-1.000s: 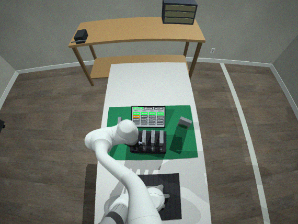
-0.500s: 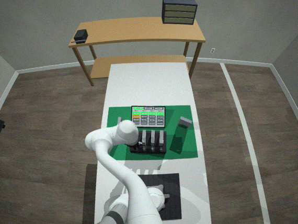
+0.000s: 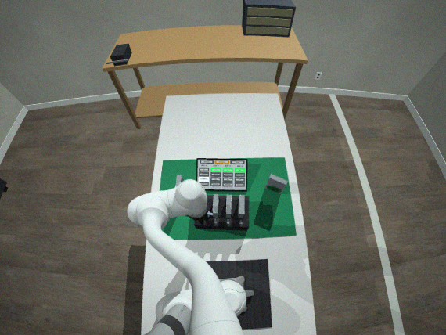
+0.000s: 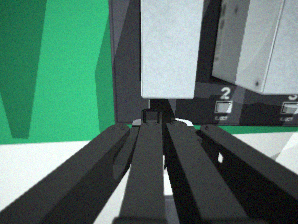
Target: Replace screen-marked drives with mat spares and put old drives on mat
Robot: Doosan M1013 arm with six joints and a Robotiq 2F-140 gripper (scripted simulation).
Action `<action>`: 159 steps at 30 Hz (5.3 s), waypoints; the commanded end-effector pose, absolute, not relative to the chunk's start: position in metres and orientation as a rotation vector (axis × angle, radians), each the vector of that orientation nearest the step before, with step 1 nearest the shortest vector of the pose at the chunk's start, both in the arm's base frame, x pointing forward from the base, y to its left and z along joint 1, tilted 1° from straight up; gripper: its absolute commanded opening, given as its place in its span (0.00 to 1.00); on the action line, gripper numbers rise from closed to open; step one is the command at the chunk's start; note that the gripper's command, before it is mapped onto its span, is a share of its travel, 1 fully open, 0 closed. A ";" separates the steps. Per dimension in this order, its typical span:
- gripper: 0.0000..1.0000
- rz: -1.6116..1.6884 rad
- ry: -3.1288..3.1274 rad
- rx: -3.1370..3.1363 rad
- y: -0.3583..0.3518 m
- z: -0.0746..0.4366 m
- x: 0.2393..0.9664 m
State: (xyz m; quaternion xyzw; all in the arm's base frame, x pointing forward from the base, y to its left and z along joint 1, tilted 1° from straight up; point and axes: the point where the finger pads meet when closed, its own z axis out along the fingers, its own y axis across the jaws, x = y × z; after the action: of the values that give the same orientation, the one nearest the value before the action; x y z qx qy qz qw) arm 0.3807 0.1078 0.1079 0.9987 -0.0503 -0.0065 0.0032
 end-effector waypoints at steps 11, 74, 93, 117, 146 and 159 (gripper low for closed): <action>0.10 -0.020 -0.158 3.132 0.108 0.109 0.381; 0.10 -0.020 -0.158 3.132 0.109 0.218 0.382; 0.10 -0.020 0.835 3.022 0.106 0.219 0.419; 0.89 -0.021 2.091 2.350 0.102 0.217 0.461; 0.89 -0.021 2.091 2.350 0.102 0.217 0.461; 0.89 -0.021 2.095 2.347 0.102 0.216 0.461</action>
State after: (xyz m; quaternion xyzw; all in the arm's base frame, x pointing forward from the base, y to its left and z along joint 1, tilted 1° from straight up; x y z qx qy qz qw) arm 0.4607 0.1015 0.2161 0.7462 0.6657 -0.0069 -0.0021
